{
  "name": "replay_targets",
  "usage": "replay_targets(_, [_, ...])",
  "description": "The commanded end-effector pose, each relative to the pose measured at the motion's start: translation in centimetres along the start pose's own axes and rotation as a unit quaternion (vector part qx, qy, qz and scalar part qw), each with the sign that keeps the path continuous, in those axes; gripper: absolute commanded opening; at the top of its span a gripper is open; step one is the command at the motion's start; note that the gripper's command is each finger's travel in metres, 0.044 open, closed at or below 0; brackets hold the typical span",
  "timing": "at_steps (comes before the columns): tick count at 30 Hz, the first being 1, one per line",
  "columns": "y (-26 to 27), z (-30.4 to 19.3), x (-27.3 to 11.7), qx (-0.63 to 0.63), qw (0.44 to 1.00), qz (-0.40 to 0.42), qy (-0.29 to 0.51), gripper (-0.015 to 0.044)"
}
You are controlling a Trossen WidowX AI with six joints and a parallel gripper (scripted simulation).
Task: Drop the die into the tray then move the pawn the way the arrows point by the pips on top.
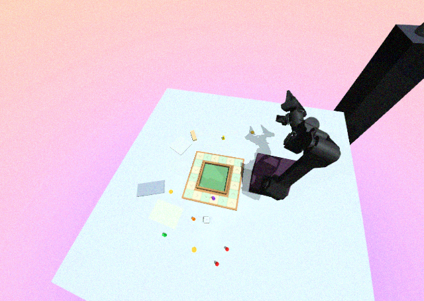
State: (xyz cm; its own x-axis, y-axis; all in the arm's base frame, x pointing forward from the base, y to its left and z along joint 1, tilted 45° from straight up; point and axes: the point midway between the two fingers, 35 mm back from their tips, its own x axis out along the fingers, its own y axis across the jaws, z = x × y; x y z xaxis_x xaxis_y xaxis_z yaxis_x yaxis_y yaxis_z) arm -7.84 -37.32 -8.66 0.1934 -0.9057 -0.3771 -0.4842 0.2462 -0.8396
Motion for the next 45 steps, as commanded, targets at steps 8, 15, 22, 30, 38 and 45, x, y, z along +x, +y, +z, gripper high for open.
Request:
replay_targets(8, [-6.0, 7.6, 3.7, 0.119, 0.981, 0.005, -0.15, 0.0275])
replay_targets(15, [-11.1, 15.7, 4.1, 0.168, 0.948, 0.046, -0.265, 0.0275])
replay_targets(22, [-15.7, 22.9, 2.3, 0.237, 0.894, 0.115, -0.361, 0.0275])
replay_targets(30, [-21.6, 33.5, -5.3, 0.302, 0.788, 0.272, -0.462, 0.0275])
replay_targets(38, [-25.1, 40.8, -17.6, 0.317, 0.675, 0.46, -0.482, 0.0275])
replay_targets(45, [-25.9, 42.8, -30.4, 0.289, 0.592, 0.619, -0.427, 0.0275])
